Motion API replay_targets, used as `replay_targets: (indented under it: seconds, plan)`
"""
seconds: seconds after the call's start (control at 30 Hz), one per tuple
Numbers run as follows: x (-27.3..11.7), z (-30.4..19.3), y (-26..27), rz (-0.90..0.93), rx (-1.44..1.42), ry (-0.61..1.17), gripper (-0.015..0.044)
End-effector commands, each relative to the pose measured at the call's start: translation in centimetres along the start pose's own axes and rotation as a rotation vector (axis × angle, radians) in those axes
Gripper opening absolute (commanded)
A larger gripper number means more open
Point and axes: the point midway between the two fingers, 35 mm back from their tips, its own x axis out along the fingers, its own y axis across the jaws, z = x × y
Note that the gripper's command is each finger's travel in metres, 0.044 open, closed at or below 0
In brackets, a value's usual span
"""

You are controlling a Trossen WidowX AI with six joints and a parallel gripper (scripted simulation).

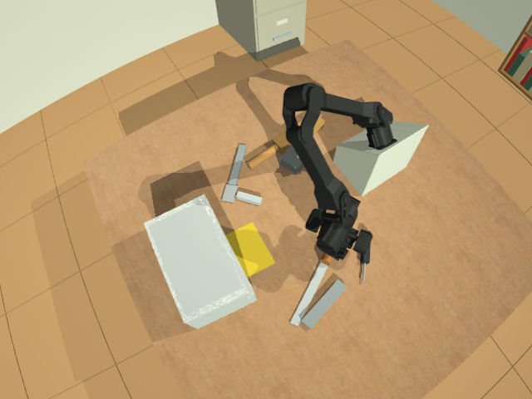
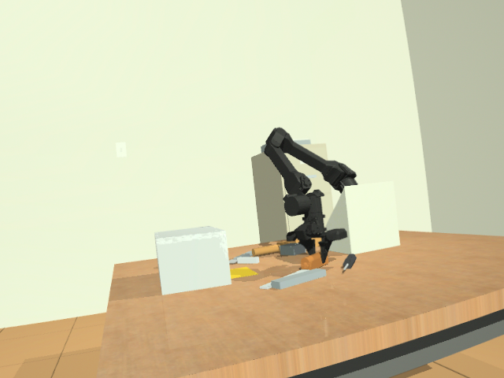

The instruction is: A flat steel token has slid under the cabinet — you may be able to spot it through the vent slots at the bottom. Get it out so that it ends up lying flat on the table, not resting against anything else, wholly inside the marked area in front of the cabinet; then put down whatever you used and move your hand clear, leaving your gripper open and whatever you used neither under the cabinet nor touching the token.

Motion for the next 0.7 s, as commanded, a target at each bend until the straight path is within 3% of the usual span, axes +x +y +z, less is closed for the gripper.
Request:
replay_targets:
  seconds: [0.0, 0.67]
  plan:
    - [-0.1, -0.1, -0.6, -0.004, -0.011, -0.003, 0.0000]
    - [-0.1, -0.8, -3.0, -0.005, -0.024, -0.002, 0.0000]
